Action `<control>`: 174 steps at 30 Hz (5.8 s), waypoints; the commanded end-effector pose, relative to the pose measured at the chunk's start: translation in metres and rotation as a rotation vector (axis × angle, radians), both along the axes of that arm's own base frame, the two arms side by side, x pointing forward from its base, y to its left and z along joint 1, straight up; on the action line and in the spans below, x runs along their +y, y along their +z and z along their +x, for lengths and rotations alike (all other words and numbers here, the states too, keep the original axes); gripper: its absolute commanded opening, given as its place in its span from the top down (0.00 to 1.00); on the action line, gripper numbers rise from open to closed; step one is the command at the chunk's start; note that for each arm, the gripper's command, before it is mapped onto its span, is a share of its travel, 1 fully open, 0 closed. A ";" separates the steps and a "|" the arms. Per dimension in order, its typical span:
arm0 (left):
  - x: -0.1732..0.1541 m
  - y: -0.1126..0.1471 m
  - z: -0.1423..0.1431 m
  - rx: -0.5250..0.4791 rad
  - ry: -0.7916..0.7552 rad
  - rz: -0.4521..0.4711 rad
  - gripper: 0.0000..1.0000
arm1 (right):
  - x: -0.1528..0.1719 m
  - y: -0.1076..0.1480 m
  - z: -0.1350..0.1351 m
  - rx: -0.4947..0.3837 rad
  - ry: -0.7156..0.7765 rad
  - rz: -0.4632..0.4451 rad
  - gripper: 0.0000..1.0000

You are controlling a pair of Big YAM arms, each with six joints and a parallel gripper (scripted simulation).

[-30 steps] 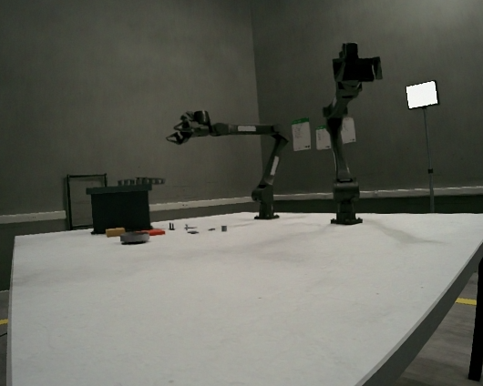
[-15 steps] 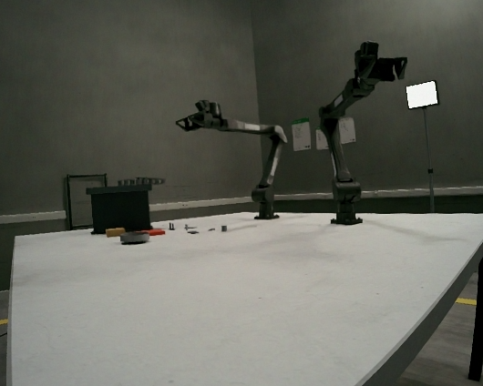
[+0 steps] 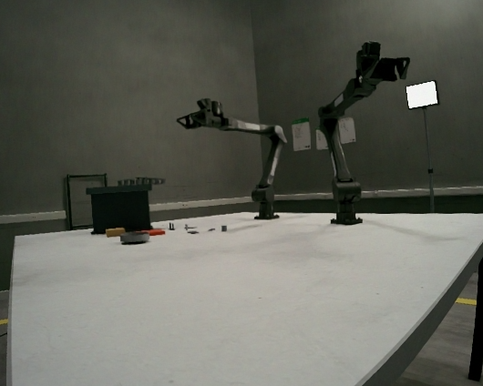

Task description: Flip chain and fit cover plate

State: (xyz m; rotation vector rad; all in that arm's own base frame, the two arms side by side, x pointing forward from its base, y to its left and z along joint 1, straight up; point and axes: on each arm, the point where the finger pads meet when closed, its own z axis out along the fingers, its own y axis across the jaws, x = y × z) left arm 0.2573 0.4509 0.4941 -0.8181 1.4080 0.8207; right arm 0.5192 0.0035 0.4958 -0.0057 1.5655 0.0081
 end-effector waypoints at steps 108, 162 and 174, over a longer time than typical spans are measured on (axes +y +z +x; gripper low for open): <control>-0.003 0.042 0.007 -0.038 -0.013 0.061 0.00 | -0.250 -0.248 -0.072 -0.424 -0.415 1.494 0.47; -0.003 0.042 0.007 -0.038 -0.013 0.061 0.00 | -0.280 -0.243 -0.043 -0.461 -0.407 1.525 0.47; -0.003 0.042 0.007 -0.038 -0.013 0.061 0.00 | -0.283 -0.246 -0.033 -0.448 -0.412 1.529 0.47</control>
